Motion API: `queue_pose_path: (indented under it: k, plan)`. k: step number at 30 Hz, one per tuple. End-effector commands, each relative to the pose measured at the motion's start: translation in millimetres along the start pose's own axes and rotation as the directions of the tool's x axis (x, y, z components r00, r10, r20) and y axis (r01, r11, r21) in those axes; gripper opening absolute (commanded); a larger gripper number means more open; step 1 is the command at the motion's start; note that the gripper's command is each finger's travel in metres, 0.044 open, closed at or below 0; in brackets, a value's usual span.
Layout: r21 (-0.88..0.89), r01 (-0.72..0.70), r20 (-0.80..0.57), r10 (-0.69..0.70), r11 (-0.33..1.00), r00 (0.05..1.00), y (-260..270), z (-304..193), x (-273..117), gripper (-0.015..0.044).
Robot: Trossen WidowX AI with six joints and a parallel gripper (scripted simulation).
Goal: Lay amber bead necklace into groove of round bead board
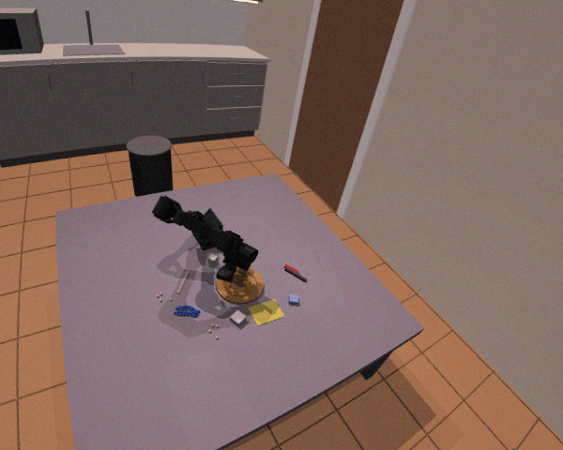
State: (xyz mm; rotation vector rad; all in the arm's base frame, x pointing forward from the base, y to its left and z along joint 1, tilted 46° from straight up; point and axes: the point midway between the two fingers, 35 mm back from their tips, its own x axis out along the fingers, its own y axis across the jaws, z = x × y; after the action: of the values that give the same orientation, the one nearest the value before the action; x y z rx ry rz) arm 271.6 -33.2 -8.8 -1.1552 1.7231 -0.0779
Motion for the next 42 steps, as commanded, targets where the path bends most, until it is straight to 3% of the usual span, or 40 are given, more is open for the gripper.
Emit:
queue_pose_path:
  k: [1,26,42]
  plan:
    - [-0.004,0.002,-0.002,-0.002,1.000,1.000,0.2,-0.5,-3.9,0.0000]
    - [-0.008,0.002,-0.004,-0.002,1.000,1.000,9.3,-8.5,2.5,0.0000]
    - [-0.007,0.002,-0.003,-0.002,1.000,1.000,9.2,-8.4,-5.4,0.0420]
